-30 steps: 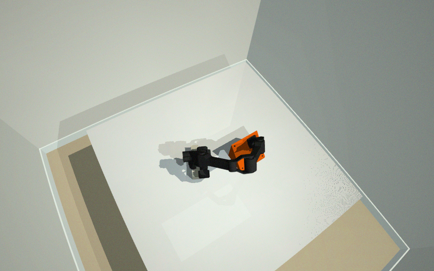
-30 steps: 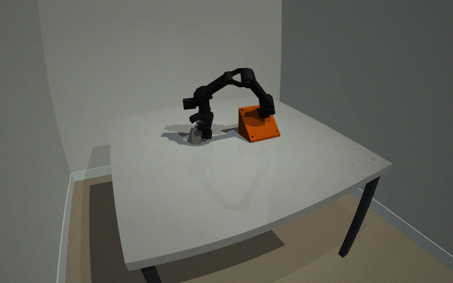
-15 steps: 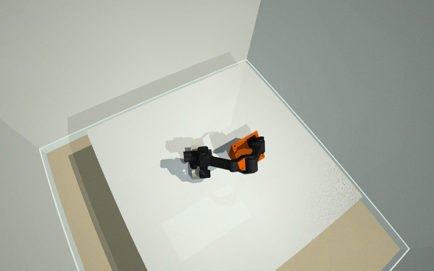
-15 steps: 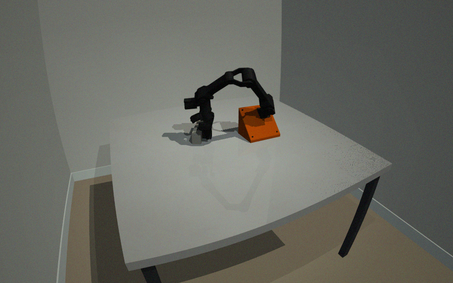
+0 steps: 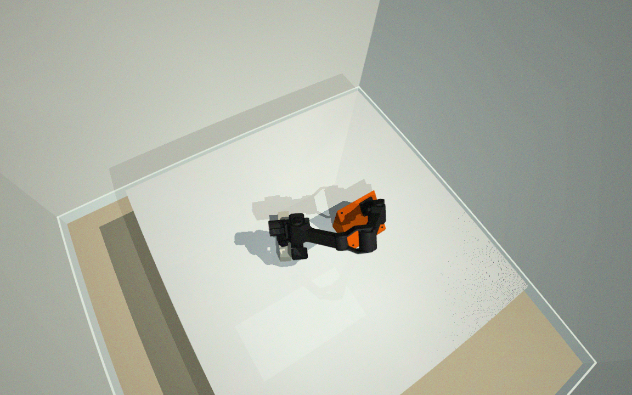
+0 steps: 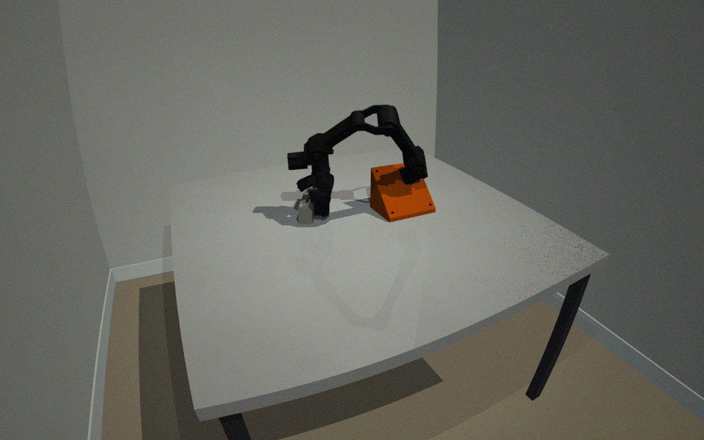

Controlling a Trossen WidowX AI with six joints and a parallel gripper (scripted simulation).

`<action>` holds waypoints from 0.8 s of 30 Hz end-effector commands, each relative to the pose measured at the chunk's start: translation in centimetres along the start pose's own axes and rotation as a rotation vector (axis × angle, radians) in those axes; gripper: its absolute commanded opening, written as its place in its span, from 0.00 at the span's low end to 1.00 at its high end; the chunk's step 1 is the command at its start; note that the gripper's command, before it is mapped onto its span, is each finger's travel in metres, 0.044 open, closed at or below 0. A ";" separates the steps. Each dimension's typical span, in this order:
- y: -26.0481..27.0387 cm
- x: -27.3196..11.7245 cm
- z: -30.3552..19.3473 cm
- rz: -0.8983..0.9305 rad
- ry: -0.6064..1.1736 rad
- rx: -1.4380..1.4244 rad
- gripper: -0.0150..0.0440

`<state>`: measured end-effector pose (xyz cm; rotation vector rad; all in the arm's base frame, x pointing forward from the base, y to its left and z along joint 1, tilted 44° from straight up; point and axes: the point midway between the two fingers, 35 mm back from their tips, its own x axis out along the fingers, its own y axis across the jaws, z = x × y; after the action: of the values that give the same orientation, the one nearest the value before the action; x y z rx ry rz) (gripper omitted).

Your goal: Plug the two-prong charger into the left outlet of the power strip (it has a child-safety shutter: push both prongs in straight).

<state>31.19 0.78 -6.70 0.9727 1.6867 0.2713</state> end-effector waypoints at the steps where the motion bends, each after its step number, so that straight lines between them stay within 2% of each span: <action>1: 0.1 0.0 -0.4 0.003 -0.001 0.006 1.00; 24: 0.1 0.1 -2.8 0.003 0.000 0.007 1.00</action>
<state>29.05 1.63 -5.99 0.9745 1.6898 0.2707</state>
